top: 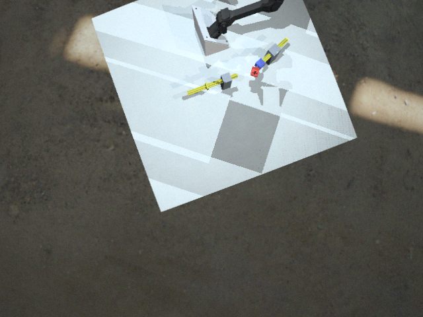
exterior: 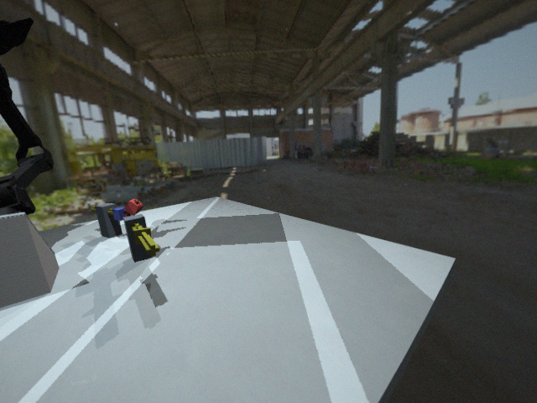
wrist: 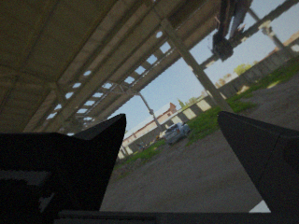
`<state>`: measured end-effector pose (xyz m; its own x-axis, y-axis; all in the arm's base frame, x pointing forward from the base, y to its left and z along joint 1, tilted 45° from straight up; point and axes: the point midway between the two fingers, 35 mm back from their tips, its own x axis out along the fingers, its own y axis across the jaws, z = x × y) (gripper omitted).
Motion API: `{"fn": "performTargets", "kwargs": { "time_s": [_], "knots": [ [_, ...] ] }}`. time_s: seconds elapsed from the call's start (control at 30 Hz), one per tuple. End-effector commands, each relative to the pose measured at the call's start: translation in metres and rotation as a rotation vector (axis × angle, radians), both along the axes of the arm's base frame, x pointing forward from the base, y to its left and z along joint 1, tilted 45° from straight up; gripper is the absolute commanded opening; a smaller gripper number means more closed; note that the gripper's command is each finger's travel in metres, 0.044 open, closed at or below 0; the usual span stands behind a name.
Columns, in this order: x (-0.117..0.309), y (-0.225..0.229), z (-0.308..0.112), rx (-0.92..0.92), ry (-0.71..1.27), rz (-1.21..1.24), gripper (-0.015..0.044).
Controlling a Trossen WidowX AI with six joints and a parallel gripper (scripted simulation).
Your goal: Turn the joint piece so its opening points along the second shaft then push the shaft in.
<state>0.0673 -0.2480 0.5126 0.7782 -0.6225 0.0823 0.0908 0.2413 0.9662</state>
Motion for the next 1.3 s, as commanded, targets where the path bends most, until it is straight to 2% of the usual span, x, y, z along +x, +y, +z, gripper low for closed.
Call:
{"fn": "performTargets", "kwargs": {
  "time_s": [0.0,0.03,0.6,1.27],
  "knots": [
    [0.0,0.0,0.0,0.0,0.0,0.0,0.0426],
    [0.0,0.0,0.0,0.0,0.0,0.0,0.044],
    [0.041,-0.029,-0.031,0.039,0.045,0.13,0.044],
    [0.122,-0.038,-0.093,0.077,0.196,0.351,0.044]
  ]
}}
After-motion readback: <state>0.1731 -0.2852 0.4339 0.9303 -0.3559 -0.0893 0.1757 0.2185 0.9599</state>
